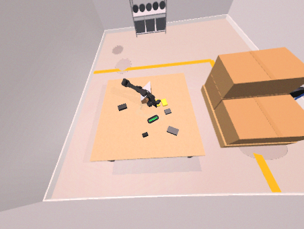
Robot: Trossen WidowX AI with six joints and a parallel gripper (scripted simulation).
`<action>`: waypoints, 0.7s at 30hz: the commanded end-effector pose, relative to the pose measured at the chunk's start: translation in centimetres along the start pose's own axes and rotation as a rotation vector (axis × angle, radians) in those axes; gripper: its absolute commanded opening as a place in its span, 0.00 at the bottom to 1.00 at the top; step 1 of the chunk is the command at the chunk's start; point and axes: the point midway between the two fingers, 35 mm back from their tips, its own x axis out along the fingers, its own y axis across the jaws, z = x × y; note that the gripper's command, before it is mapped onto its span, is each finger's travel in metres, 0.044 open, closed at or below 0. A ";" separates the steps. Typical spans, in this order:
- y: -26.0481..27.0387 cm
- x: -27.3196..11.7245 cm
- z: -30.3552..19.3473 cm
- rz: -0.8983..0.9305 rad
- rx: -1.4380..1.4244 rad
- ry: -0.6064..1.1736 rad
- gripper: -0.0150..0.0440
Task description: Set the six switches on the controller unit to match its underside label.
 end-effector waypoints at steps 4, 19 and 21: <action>-6.0 7.7 2.3 -0.286 0.577 -0.125 0.25; -6.4 8.2 2.3 -0.295 0.597 -0.132 0.25; -6.6 8.5 2.3 -0.295 0.597 -0.132 0.25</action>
